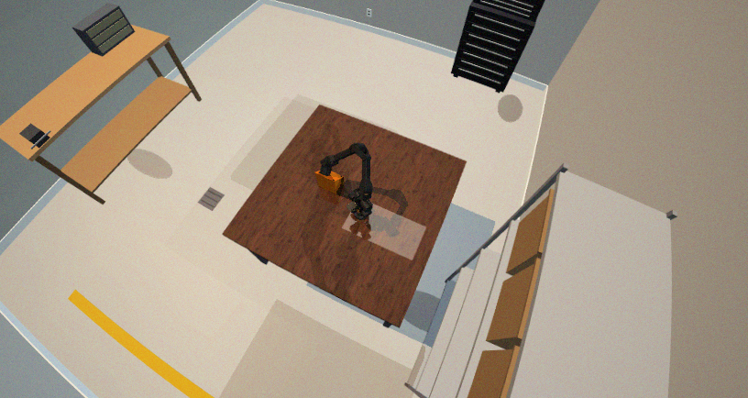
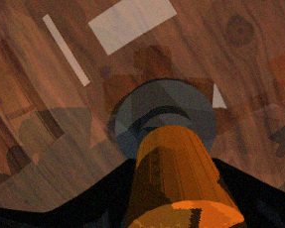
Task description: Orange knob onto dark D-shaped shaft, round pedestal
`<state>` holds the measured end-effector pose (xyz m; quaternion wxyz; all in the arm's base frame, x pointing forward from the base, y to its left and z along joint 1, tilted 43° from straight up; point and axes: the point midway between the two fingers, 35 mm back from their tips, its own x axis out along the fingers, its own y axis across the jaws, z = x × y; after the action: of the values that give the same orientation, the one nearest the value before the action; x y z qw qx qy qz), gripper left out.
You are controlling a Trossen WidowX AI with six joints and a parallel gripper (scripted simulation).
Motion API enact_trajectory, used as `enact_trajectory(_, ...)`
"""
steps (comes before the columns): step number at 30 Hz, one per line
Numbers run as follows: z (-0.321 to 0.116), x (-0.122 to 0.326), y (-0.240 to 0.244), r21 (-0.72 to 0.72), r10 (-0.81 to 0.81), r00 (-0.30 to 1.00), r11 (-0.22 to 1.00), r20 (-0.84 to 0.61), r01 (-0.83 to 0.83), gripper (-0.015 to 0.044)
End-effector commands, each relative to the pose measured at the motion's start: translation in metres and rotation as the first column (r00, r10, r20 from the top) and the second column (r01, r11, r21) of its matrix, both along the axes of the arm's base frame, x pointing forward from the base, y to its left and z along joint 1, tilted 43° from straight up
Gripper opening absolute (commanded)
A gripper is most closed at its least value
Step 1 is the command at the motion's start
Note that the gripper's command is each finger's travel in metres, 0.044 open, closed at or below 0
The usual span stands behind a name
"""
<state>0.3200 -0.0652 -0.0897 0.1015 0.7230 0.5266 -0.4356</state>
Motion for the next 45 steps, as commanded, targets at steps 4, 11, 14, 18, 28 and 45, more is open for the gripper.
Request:
enact_trajectory(4,0.0024,0.0010,-0.0028,0.002,-0.042,0.999,0.999,-0.035,0.042,0.0000)
enact_trajectory(11,-0.0002,0.0000,-0.0017,0.002,-0.155,0.978,0.988,-0.140,0.157,0.0000)
enact_trajectory(14,-0.0005,-0.0002,-0.0011,0.002,-0.155,0.978,0.988,-0.140,0.157,0.0000)
enact_trajectory(18,-0.0007,0.0000,0.0000,0.002,-0.155,0.978,0.988,-0.140,0.157,0.0000)
enact_trajectory(28,-0.0011,0.0007,0.0007,0.003,-0.155,0.978,0.988,-0.140,0.157,0.0000)
enact_trajectory(45,0.0024,0.0013,-0.0028,0.002,-0.155,0.978,0.988,-0.140,0.157,0.0000)
